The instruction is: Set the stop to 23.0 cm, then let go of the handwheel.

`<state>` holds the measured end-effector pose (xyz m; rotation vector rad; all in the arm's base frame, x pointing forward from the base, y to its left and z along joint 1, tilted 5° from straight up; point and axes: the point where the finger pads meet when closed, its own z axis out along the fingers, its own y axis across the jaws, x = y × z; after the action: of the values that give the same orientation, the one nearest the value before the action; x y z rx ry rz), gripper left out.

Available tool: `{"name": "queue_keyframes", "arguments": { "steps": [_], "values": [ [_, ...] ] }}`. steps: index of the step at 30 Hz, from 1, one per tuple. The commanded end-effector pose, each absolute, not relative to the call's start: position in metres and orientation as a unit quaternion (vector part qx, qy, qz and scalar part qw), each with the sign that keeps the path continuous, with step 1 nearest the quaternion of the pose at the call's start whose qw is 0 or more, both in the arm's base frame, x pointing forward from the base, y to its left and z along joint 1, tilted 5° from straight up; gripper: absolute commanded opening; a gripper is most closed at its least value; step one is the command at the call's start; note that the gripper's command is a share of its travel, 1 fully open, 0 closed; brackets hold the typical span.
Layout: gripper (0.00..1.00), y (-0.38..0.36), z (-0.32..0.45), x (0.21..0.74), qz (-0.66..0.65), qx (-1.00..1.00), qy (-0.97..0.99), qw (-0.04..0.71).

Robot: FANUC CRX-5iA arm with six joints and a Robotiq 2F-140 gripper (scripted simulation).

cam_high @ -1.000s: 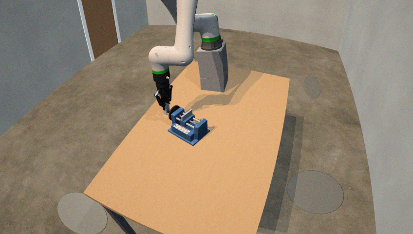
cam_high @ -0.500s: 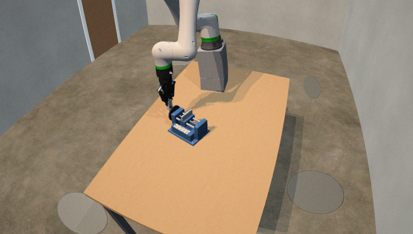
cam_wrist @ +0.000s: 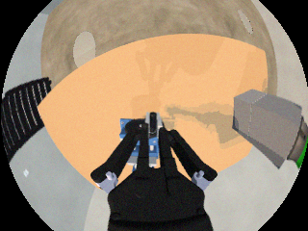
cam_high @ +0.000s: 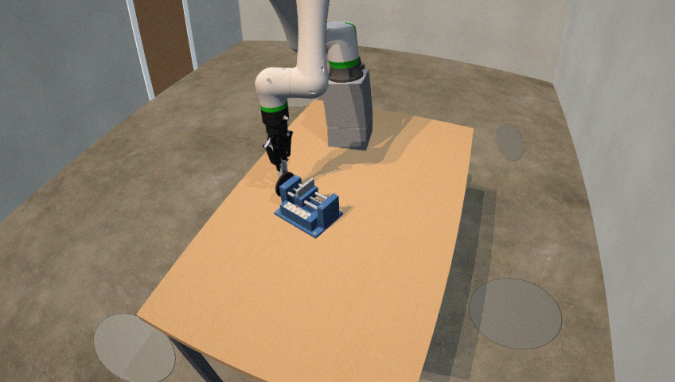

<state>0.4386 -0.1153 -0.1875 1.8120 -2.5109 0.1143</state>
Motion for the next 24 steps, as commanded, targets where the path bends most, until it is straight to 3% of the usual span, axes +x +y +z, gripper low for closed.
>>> {"name": "queue_keyframes", "arguments": {
  "steps": [1, 24],
  "values": [
    [0.04, -0.114, -0.193, 0.434, 0.037, 0.585, -0.81, 0.021],
    [0.04, -0.117, -0.231, 0.434, 0.037, 0.585, -0.81, 0.021]
  ]
}}
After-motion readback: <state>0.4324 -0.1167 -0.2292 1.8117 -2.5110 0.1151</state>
